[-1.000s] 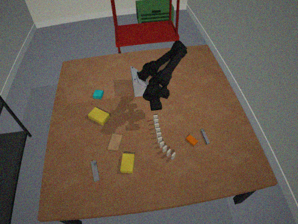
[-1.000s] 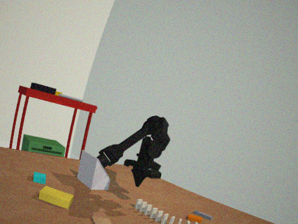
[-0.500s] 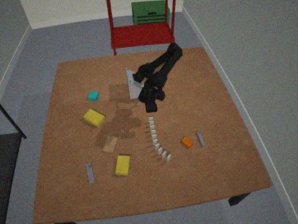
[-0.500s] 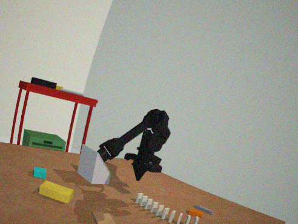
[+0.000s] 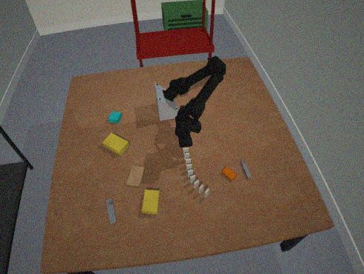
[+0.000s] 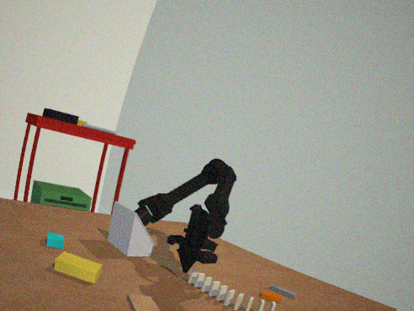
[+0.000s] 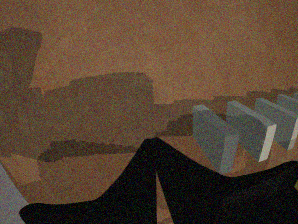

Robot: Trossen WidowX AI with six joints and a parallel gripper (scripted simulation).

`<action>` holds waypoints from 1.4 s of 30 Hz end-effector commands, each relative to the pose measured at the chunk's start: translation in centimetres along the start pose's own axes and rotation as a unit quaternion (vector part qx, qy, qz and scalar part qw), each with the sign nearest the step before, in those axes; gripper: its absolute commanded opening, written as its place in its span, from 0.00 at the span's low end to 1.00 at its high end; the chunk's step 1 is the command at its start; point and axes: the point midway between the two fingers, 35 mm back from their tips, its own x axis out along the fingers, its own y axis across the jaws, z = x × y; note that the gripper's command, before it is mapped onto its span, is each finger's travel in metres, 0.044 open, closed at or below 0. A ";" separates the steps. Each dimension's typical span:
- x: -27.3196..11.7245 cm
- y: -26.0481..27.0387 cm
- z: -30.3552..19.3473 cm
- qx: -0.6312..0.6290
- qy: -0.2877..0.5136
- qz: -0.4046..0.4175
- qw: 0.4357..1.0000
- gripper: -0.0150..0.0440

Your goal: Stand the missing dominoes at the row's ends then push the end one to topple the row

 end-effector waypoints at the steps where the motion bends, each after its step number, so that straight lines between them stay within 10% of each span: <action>1: 0.5 -0.2 0.1 -0.001 -0.003 -0.005 1.000 0.25; 42: -5.6 -5.7 0.2 -0.002 -0.001 -0.006 1.000 0.25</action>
